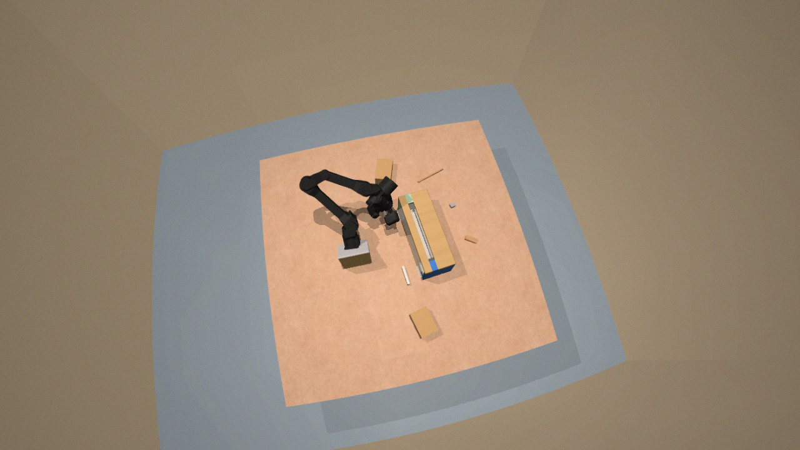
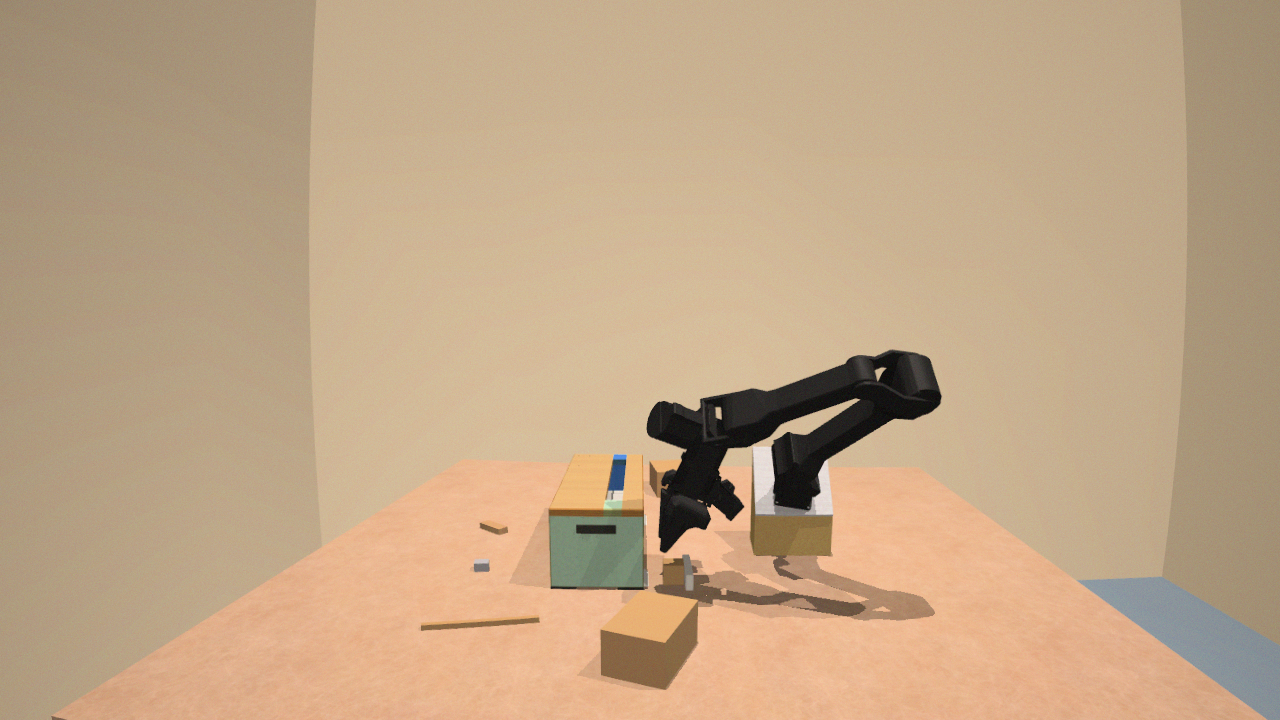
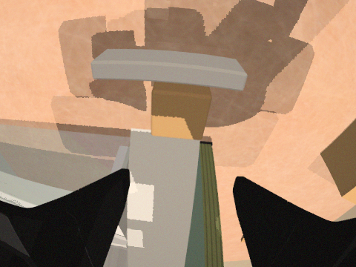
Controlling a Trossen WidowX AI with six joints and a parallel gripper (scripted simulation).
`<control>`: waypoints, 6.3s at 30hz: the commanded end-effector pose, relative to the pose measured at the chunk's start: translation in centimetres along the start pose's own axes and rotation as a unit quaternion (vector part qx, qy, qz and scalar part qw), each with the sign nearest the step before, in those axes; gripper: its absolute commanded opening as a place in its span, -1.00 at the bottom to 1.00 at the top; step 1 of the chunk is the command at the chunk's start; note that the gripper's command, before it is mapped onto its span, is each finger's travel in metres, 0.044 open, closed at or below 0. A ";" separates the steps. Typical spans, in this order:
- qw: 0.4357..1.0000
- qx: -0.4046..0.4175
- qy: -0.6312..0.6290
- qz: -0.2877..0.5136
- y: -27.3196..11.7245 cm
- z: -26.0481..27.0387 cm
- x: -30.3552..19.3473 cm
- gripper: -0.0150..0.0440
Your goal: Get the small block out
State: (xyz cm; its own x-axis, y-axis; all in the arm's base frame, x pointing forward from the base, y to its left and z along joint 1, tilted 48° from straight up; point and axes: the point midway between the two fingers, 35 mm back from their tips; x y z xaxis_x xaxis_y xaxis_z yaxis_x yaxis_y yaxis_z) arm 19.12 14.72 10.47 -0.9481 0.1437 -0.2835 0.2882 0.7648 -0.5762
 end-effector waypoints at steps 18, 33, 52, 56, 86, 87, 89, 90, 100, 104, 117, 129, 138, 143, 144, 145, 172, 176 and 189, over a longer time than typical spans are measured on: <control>1.000 0.006 0.006 -0.003 3.1 0.6 1.5 0.47; 1.000 0.000 0.007 -0.001 4.7 0.6 2.6 0.39; 1.000 0.003 0.019 0.011 3.3 0.6 1.0 -0.49; 1.000 0.005 0.013 0.006 2.2 0.7 0.6 -0.49; 0.933 0.008 0.359 -0.014 -1.8 0.9 -0.3 -0.49; 0.926 0.008 0.378 -0.015 -1.8 0.9 -0.4 -0.49; 0.909 0.009 0.417 -0.016 -1.9 1.0 -0.4 -0.49; 0.900 0.010 0.436 -0.016 -1.9 1.0 -0.4 -0.49; 0.790 0.015 0.613 -0.021 -2.4 1.2 -0.7 -0.49; 0.735 0.017 0.677 -0.022 -2.6 1.3 -0.8 -0.49; 0.526 0.024 0.850 -0.025 -3.3 1.5 -1.1 -0.49; 0.297 0.030 0.954 -0.027 -4.0 1.6 -1.5 -0.49; 0.111 0.035 0.993 -0.029 -4.6 1.7 -1.8 -0.49; 0.006 0.037 0.999 -0.029 -4.9 1.7 -2.0 -0.49; -0.015 0.038 0.999 -0.030 -4.9 1.8 -2.0 -0.49; -0.036 0.038 0.998 -0.030 -5.0 1.8 -2.1 -0.49; -0.568 0.056 0.820 -0.034 -6.8 1.8 -3.2 -0.49; -0.636 0.059 0.769 -0.035 -7.1 1.8 -3.4 -0.49; -0.820 0.072 0.567 -0.036 -8.0 1.9 -4.1 -0.49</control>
State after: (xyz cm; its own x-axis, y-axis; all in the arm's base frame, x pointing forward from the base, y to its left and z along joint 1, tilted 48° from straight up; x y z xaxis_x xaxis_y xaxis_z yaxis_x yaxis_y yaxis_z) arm 20.75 7.00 14.56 -0.0683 -0.4617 -0.8844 0.2353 0.8540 -0.4640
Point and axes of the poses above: the point midway between the two fingers, 35 mm back from their tips, its own y axis out along the fingers, its own z axis across the jaws, x = y × z, and after that the axes turned 5 degrees about y, right-handed
